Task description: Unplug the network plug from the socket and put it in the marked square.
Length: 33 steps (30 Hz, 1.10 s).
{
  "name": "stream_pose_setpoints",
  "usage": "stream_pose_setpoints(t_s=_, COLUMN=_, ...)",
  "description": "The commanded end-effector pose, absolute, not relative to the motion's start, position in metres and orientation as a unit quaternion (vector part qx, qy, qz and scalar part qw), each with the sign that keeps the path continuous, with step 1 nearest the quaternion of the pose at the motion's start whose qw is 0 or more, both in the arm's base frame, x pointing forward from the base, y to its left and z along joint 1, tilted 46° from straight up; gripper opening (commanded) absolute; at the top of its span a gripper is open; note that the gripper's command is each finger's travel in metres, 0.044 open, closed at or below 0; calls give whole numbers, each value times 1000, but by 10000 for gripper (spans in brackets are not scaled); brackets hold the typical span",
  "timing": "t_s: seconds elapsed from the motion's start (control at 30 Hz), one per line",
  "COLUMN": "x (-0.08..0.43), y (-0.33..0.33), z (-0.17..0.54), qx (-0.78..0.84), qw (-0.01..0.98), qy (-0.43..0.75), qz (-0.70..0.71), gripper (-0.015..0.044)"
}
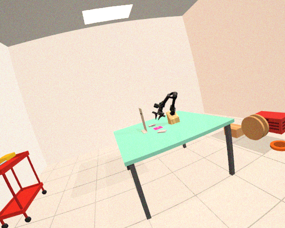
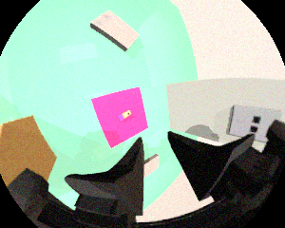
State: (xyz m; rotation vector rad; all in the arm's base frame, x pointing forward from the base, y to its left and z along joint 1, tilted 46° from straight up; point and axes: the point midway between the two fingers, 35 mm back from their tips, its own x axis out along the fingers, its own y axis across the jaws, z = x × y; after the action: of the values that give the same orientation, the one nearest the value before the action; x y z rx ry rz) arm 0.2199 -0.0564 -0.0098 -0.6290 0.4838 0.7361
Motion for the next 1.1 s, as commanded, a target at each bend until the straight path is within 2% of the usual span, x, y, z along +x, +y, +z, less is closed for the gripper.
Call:
stream_pose_setpoints(t_s=0.0, x=220, y=-60, z=-4, qx=-304, qw=858, qy=225, qz=348, gripper=156)
stream_pose_setpoints(t_s=0.3, x=218, y=-62, z=-2, qx=-299, qw=858, qy=229, qz=349, gripper=156)
stream_pose_setpoints(t_s=1.07, x=213, y=-114, z=44, qx=-303, qw=857, qy=230, qz=348, gripper=156)
